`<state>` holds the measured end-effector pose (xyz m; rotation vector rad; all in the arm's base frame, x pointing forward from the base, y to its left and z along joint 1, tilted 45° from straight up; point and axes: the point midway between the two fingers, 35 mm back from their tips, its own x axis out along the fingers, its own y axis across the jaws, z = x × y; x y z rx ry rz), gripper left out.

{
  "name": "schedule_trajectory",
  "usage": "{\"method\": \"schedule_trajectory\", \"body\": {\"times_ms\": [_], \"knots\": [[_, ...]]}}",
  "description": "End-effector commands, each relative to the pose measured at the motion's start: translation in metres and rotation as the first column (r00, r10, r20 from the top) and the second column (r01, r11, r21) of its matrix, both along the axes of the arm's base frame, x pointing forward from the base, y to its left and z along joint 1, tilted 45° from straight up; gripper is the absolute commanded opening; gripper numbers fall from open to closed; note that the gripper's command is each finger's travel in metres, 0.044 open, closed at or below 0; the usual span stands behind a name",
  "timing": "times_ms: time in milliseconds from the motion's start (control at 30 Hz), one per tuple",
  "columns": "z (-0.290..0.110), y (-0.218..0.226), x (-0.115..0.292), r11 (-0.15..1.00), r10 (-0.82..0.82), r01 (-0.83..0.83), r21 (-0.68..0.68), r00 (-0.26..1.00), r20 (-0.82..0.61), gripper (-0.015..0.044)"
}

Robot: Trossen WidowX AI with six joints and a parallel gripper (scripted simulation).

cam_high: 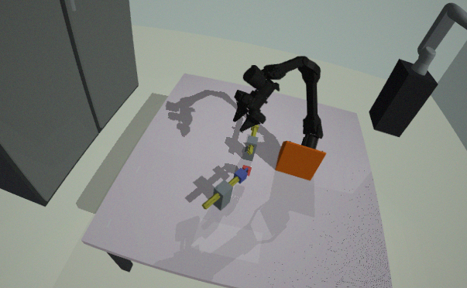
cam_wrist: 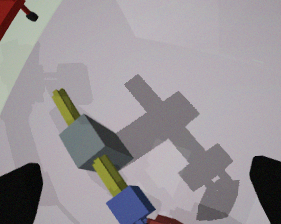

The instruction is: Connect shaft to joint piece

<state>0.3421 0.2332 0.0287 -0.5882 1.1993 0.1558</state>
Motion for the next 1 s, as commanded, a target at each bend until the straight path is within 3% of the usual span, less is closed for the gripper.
{"method": "schedule_trajectory", "body": {"times_ms": [0, 300, 600, 833, 967], "knots": [[-0.026, -0.016, -0.009, 0.992, -0.109, 0.106, -0.066, 0.993, -0.047, 0.044], [-0.078, -0.054, -0.036, 0.915, -0.348, 0.317, -0.249, 0.933, -0.091, 0.044], [-0.115, -0.095, -0.068, 0.763, -0.541, 0.472, -0.442, 0.841, -0.035, 0.044], [-0.12, -0.101, -0.073, 0.735, -0.562, 0.487, -0.472, 0.827, -0.021, 0.044], [-0.121, -0.102, -0.073, 0.771, -0.509, 0.412, -0.485, 0.857, -0.082, 0.044]]}}
